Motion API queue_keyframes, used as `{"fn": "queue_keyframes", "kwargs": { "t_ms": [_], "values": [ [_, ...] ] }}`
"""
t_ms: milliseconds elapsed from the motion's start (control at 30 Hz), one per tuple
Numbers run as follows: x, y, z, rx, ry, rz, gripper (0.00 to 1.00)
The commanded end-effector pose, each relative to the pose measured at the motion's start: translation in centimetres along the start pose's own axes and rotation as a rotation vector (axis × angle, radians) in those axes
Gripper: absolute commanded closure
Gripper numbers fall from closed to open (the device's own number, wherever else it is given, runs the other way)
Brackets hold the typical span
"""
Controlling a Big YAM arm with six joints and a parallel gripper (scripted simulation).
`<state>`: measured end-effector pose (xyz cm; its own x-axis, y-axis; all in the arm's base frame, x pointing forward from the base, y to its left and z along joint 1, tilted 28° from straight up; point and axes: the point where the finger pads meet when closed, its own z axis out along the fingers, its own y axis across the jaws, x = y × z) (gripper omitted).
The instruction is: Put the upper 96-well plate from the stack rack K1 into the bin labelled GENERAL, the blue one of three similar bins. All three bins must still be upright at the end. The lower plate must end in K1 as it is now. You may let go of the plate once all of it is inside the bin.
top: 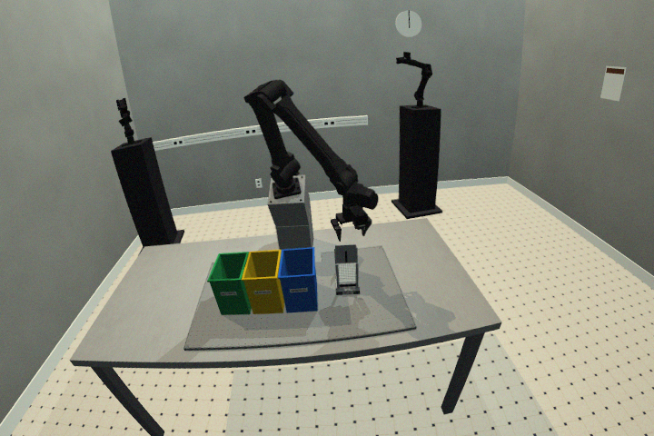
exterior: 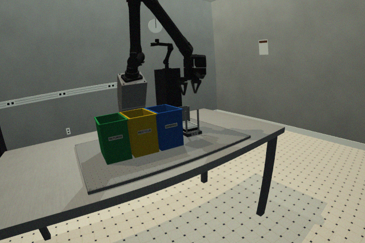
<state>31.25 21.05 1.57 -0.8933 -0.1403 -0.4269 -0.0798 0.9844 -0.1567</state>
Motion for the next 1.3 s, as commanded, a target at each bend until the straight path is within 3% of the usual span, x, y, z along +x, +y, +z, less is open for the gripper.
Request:
{"fn": "queue_keyframes", "kwargs": {
  "t_ms": [0,167,267,367,633,733,1267],
  "values": [
    [0.3,-0.7,-0.6,-0.023,-0.029,0.182,0.0],
    [1.2,-2.1,-0.5,-0.025,-0.032,0.343,0.0],
    [2.2,-1.3,0.0,-0.019,-0.014,0.308,0.0],
    [1.2,-1.4,-0.5,-0.025,-0.024,0.316,0.0],
    [1.2,-1.4,-0.5,-0.025,-0.024,0.316,0.0],
    [2.0,-2.1,0.8,-0.007,-0.009,0.325,0.0],
    [2.0,-2.1,3.2,-0.008,-0.007,0.309,0.0]
  ]
}}
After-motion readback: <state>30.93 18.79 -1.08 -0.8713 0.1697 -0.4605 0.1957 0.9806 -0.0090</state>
